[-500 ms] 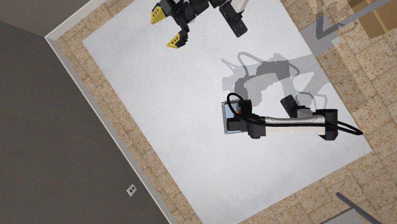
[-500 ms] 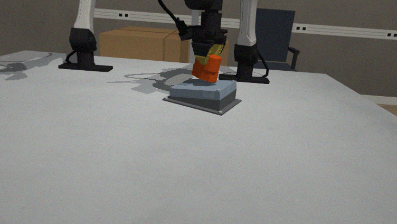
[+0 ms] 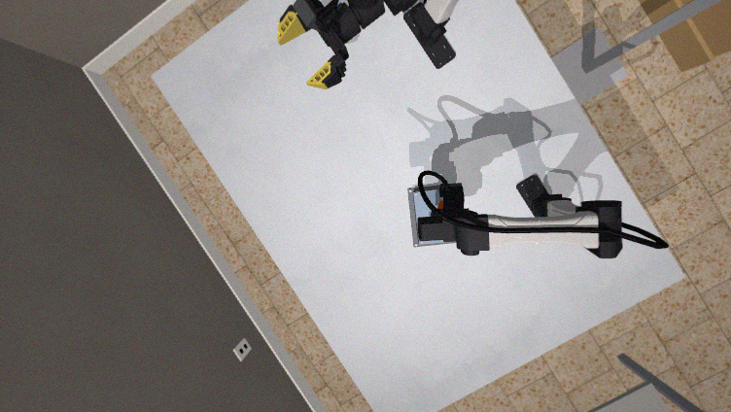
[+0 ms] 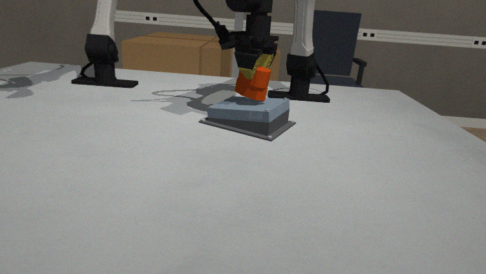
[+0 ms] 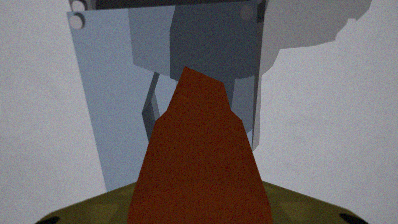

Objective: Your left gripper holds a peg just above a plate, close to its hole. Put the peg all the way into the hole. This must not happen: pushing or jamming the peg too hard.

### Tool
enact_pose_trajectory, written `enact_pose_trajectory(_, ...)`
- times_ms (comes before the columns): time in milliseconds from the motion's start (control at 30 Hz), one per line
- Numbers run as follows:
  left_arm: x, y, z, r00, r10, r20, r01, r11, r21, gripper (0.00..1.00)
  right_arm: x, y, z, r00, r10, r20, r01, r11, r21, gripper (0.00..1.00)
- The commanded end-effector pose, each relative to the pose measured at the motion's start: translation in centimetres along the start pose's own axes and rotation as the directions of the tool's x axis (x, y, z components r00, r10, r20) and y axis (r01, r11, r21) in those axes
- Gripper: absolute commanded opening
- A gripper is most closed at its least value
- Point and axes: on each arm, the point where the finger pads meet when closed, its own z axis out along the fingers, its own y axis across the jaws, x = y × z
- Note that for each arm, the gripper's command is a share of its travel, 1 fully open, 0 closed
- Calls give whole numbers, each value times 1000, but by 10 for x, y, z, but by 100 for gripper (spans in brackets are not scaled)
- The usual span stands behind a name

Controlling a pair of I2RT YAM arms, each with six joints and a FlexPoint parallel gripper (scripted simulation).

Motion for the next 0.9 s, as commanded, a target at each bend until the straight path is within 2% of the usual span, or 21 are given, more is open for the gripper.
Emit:
enact_pose_trajectory(0, 0, 2, -4, 1000, -1, 2, 1, 1000, -14, 3, -6, 0, -2, 1000, -2, 17, 2, 1000, 1, 100)
enact_pose_trajectory(33, 0, 2, -4, 1000, -1, 2, 1, 1000, -14, 3, -6, 0, -2, 1000, -2, 17, 2, 1000, 1, 100)
enact_pose_trajectory(67, 0, 3, -7, 1000, -1, 1, 1, 1000, -25, 14, -6, 0, -2, 1000, -2, 17, 2, 1000, 1, 100)
enact_pose_trajectory(100, 0, 3, -7, 1000, -1, 1, 1, 1000, -26, 3, -7, 0, -2, 1000, -2, 17, 2, 1000, 1, 100)
enact_pose_trajectory(200, 0, 6, -17, 1000, -1, 1, 1, 998, -60, 0, -7, 0, -2, 1000, -2, 19, 2, 1000, 1, 100)
enact_pose_trajectory(300, 0, 3, -20, 1000, -1, 1, 1, 999, -49, 33, -5, 1, -2, 1000, -10, 10, 10, 1000, -7, 100)
enact_pose_trajectory(533, 0, 2, -40, 1000, -1, 1, 1, 1000, -29, 34, 13, 19, -4, 994, -91, -60, 84, 990, -117, 100)
enact_pose_trajectory(733, 0, -3, -44, 1000, -1, 1, 1, 1000, -3, 34, 14, 23, -8, 994, -82, -71, 73, 990, -121, 100)
enact_pose_trajectory(867, 0, -3, -53, 1000, -2, 1, 2, 1000, 0, 34, 28, 45, -17, 989, -84, -120, 62, 982, -179, 100)
